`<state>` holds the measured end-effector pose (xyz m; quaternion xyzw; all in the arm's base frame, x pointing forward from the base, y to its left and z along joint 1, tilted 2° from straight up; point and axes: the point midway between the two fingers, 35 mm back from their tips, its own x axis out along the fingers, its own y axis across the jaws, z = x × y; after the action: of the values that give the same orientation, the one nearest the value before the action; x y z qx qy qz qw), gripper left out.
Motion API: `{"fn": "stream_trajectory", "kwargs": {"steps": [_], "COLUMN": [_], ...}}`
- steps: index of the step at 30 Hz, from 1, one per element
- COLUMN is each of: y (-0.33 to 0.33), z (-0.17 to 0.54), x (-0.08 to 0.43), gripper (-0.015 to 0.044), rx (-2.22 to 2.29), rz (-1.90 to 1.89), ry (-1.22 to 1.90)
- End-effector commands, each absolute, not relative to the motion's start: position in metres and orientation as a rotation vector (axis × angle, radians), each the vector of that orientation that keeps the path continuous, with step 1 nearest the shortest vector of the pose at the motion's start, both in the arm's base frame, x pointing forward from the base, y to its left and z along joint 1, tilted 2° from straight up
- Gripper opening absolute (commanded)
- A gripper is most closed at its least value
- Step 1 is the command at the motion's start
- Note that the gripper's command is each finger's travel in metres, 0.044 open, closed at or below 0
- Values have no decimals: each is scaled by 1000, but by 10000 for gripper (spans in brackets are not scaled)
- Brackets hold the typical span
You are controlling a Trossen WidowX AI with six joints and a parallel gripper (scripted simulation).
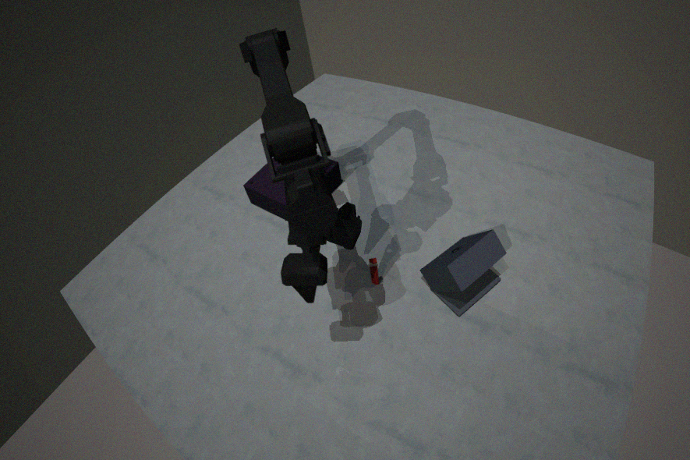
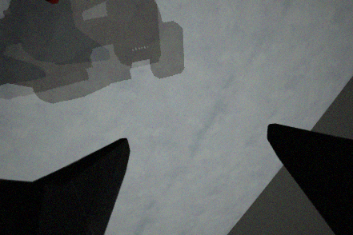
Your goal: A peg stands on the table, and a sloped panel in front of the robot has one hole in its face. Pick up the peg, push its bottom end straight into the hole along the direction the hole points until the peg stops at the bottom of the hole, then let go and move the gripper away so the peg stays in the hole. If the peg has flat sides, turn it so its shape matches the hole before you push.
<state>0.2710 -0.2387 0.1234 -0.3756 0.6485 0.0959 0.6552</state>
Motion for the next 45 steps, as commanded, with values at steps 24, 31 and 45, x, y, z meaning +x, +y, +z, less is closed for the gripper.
{"fn": "stream_trajectory", "kwargs": {"steps": [24,31,45], "y": [-122,-122,-123], "z": [79,69,46], "x": [306,307,308], "gripper": [440,440,440], "rx": [-656,-656,-656], "rz": [573,573,573], "ry": [1464,1464,1464]}}
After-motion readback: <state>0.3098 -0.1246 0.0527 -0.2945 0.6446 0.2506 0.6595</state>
